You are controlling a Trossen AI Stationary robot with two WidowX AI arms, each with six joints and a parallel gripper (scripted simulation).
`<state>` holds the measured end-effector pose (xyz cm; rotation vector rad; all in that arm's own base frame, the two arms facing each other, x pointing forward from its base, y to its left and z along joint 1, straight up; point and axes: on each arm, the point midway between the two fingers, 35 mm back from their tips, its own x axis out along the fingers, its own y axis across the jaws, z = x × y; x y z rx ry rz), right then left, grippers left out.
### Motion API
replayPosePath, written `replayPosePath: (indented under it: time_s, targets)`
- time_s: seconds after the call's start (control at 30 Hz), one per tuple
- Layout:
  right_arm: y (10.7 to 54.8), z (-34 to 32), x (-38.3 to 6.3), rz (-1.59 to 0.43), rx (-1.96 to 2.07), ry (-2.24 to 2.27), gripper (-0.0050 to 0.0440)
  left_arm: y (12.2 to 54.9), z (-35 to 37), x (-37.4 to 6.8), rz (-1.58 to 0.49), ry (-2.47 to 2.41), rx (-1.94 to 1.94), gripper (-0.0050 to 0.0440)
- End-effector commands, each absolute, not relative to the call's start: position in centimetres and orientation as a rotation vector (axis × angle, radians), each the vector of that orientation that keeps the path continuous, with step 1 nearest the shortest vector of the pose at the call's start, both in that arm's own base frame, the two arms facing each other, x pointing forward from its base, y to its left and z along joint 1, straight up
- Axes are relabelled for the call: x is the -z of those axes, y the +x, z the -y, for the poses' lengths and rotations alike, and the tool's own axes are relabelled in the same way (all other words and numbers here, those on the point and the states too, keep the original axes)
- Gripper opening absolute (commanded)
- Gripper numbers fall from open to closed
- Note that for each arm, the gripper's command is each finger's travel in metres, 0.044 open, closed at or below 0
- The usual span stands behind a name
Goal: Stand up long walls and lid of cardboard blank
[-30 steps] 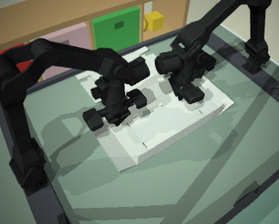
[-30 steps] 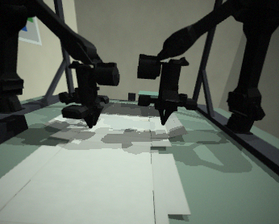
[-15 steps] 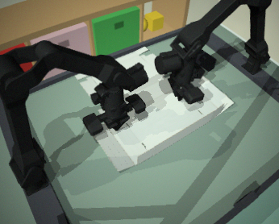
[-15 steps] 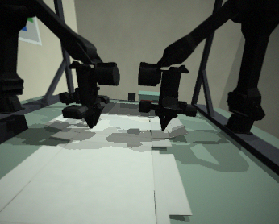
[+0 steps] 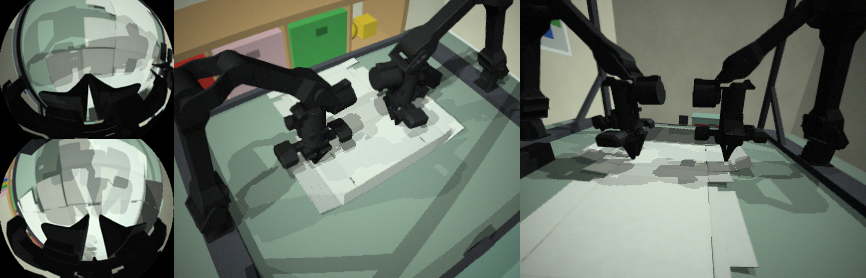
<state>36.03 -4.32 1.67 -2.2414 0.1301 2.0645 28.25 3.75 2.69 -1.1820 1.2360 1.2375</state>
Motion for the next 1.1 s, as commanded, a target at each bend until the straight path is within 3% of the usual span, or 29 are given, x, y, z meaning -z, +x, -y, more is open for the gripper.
replayPosePath:
  time_s: [0.0,0.33,0.37,0.6,0.67,0.77,0.9,1.07]
  targets:
    - [33.8,4.1,0.9,-0.127,-2.141,-2.164,0.0095,29.5,-3.8,-7.4,-1.191,-1.202,-1.200,0.0000]
    - [34.4,4.1,0.1,-0.127,-2.098,-2.210,0.0095,29.5,-3.8,-7.7,-1.191,-1.202,-1.199,0.0000]
    - [35.7,4.4,-2.0,-0.143,-2.009,-2.282,0.0119,29.2,-3.9,-7.2,-1.196,-1.199,-1.205,0.0027]
    - [35.9,5.8,-3.2,-0.498,-1.766,-2.035,0.0287,29.8,-5.3,-7.4,-1.272,-1.045,-1.055,0.0195]
    - [35.9,5.8,-3.2,-0.498,-1.766,-2.035,0.0287,29.8,-5.3,-7.4,-1.272,-1.045,-1.055,0.0195]
    - [35.8,5.9,-3.5,-0.638,-1.655,-1.892,0.0359,30.1,-5.7,-7.3,-1.315,-0.962,-0.974,0.0267]
    - [35.6,6.4,-3.7,-0.771,-1.546,-1.752,0.0359,30.4,-6.2,-7.3,-1.352,-0.885,-0.899,0.0363]
    - [35.4,7.0,-4.0,-0.919,-1.403,-1.574,0.0359,30.7,-6.7,-7.3,-1.393,-0.788,-0.804,0.0366]
